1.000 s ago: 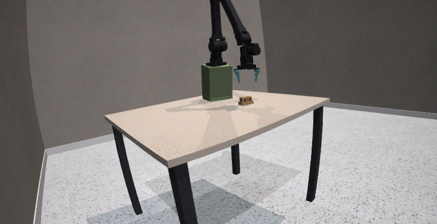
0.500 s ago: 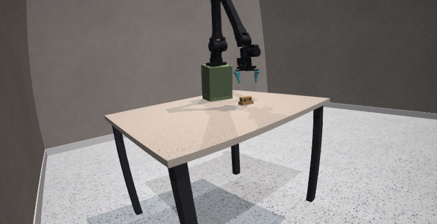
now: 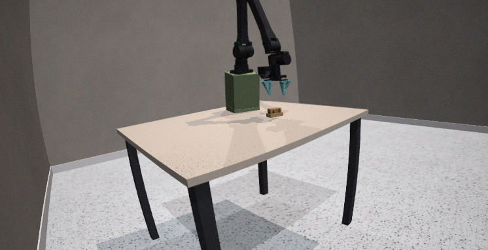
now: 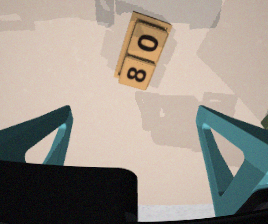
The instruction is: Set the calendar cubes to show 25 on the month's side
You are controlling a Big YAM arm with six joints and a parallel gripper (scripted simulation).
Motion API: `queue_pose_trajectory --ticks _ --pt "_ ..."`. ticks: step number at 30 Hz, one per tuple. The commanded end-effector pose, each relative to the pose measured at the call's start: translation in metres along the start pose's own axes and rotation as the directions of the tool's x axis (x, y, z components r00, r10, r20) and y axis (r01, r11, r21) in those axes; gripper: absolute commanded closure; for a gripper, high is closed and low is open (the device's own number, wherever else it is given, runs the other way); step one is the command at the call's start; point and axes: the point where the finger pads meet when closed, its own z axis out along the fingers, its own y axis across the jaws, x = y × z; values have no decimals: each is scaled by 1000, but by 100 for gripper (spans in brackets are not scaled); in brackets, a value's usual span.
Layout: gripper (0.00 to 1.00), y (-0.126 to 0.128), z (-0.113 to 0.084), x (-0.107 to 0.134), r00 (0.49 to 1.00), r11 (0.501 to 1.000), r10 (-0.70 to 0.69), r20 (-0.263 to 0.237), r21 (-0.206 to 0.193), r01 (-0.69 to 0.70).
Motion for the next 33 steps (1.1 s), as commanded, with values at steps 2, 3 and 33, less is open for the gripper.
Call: queue_pose_trajectory --ticks 2,3,33 --pt "0 -1 6 -4 977 977 213 7 -2 -213" --pt "0 -1 6 -3 971 971 237 7 -1 -237" --pt "53 0 7 -4 948 948 317 6 -3 -317"
